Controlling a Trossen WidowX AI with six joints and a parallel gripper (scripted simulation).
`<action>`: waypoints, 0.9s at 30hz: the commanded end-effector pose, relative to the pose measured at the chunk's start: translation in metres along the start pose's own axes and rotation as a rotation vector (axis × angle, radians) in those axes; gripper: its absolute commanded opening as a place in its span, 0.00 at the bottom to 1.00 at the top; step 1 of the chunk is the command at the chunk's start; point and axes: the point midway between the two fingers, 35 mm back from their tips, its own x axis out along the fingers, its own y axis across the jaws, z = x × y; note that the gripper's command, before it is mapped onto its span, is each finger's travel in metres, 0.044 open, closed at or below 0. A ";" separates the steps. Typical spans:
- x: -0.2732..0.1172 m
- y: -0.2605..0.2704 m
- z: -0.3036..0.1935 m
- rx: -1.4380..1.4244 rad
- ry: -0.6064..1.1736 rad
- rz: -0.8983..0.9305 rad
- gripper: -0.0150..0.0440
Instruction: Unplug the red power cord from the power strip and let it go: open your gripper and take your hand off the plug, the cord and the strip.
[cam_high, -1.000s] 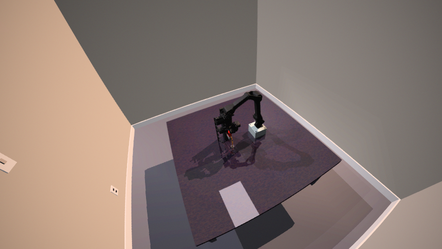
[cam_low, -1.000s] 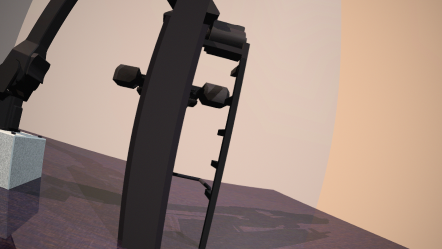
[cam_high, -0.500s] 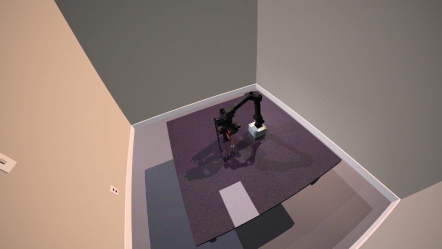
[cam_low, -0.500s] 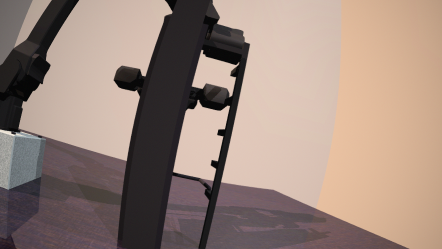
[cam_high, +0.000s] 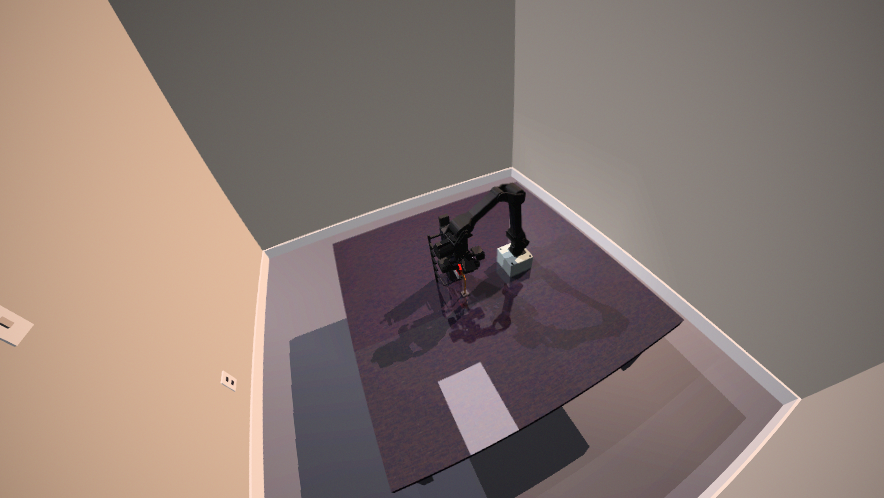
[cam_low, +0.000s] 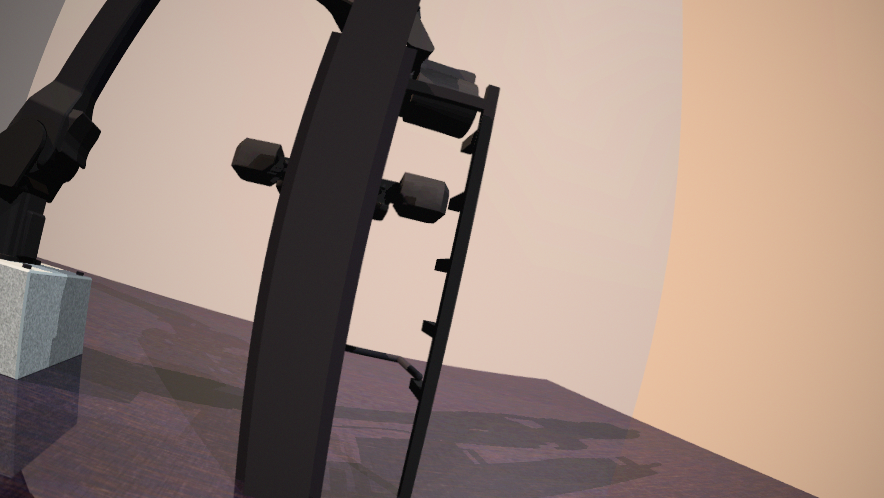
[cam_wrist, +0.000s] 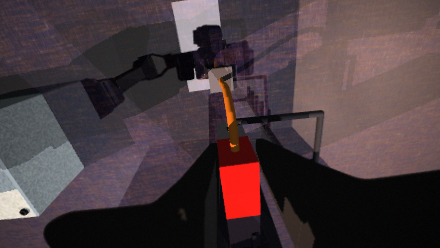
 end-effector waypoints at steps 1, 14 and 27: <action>-0.004 0.000 0.029 -0.032 -0.063 -0.005 0.25; -0.002 0.002 0.020 -0.008 -0.054 0.004 0.53; -0.012 0.002 0.020 -0.033 -0.064 -0.004 0.53</action>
